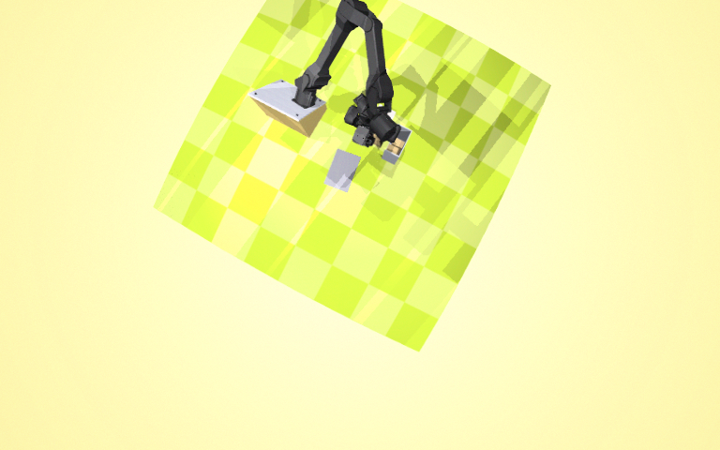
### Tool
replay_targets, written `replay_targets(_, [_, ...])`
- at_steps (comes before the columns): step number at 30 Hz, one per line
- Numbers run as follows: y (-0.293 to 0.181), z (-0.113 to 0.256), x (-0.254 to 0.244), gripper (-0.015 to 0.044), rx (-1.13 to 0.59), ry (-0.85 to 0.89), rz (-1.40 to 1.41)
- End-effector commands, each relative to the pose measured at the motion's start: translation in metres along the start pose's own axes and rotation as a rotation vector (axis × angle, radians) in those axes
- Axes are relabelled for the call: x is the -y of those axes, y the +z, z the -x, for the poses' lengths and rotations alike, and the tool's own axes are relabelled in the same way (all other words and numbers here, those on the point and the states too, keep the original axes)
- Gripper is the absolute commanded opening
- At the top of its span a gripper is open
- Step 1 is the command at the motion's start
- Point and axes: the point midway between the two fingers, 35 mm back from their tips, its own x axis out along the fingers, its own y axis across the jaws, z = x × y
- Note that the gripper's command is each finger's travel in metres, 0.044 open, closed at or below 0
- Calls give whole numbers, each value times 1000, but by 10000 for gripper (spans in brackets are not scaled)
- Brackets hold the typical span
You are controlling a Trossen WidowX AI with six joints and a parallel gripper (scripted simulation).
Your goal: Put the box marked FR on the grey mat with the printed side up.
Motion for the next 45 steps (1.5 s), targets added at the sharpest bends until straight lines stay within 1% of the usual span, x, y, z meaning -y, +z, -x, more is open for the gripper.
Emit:
replay_targets(1, [0,-3,-7,236,1,-61,3])
replay_targets(7, [0,-4,-14,236,2,-108,3])
replay_targets(8, [0,-2,-11,262,0,-74,2])
replay_targets(15, [0,-2,-11,440,0,-74,2])
replay_targets(18, [0,0,-12,440,1,-74,2])
replay_targets(21, [0,25,-16,440,2,-77,3])
replay_targets(27, [0,27,-16,440,2,-77,3])
replay_targets(35, [1,25,-17,236,1,-69,-3])
replay_targets(45, [1,25,-17,236,1,-69,-3])
